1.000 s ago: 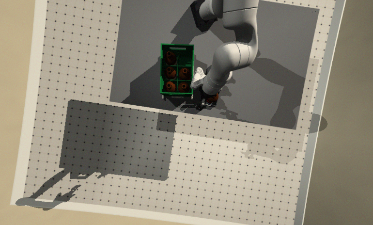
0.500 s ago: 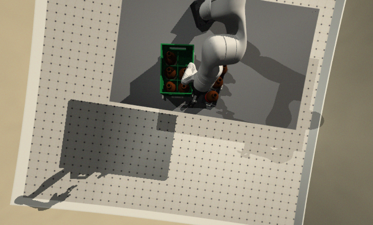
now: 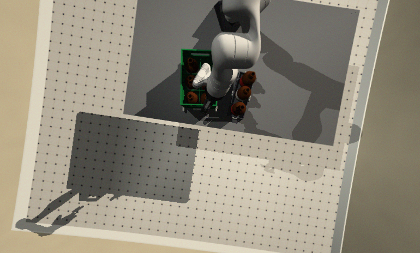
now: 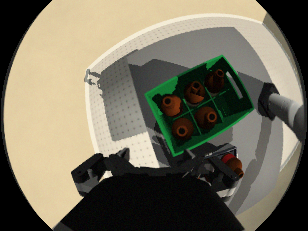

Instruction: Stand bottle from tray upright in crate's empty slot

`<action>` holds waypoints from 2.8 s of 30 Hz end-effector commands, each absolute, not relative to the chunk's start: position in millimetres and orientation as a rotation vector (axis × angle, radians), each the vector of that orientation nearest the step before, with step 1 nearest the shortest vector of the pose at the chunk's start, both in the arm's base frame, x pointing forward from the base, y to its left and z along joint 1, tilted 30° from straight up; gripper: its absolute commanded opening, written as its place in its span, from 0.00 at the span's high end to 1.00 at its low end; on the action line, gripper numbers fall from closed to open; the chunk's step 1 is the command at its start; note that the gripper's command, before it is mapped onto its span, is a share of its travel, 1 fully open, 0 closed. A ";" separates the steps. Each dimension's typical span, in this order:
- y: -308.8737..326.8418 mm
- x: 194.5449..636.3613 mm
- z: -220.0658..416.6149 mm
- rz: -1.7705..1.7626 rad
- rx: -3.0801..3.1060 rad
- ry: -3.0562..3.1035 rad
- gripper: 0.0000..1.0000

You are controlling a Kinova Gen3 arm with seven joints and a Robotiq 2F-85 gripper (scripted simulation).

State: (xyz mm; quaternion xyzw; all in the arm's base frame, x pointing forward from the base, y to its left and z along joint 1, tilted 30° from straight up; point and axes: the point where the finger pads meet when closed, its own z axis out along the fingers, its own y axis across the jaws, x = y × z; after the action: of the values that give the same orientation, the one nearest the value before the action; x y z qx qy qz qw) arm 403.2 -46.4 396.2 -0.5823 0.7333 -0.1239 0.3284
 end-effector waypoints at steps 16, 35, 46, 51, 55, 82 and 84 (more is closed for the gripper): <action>-78.5 392.6 375.3 -0.253 -1.483 1.999 0.00; -103.7 380.5 353.4 -0.182 -1.452 2.070 0.00; -122.4 368.5 333.7 -0.115 -1.427 2.126 0.00; -122.4 368.5 333.7 -0.115 -1.427 2.126 0.00; -129.7 362.8 325.0 -0.083 -1.416 2.149 0.00; -150.7 342.1 295.2 0.031 -1.382 2.220 0.00; -150.7 342.1 295.2 0.031 -1.382 2.220 0.00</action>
State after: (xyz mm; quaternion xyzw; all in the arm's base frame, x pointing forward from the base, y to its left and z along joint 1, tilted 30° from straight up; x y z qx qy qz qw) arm 342.2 -150.3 295.5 -0.5111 0.8195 0.0099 0.2591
